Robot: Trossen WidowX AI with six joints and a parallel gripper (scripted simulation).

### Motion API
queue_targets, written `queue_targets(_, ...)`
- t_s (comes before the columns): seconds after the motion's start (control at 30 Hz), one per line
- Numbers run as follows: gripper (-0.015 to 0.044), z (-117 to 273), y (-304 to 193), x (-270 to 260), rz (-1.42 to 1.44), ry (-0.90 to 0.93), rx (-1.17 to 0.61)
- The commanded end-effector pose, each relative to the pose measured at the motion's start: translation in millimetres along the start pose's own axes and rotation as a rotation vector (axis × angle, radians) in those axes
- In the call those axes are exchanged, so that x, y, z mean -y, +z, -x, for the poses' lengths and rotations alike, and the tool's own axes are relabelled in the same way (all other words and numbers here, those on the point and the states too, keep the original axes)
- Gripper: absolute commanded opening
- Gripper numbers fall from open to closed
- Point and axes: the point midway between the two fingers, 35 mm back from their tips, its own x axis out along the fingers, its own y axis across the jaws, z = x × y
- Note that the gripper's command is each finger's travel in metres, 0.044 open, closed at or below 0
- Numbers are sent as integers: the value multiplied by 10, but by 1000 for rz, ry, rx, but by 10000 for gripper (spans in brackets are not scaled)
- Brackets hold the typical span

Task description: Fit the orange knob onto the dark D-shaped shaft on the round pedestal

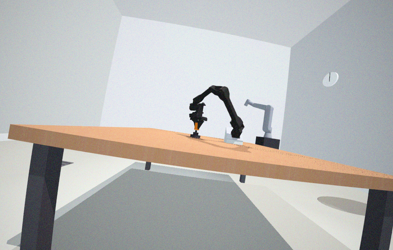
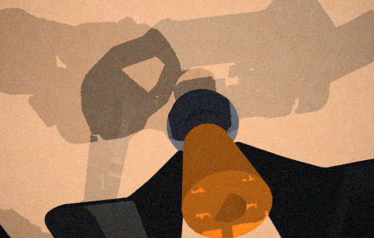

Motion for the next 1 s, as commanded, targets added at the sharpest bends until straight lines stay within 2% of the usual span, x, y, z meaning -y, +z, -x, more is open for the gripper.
queue_targets(0.0,0,3,-9,24,12,-6,0)
queue_targets(0.8,0,17,-4,9,12,-6,0)
queue_targets(0.97,0,24,-1,14,138,-6,-1)
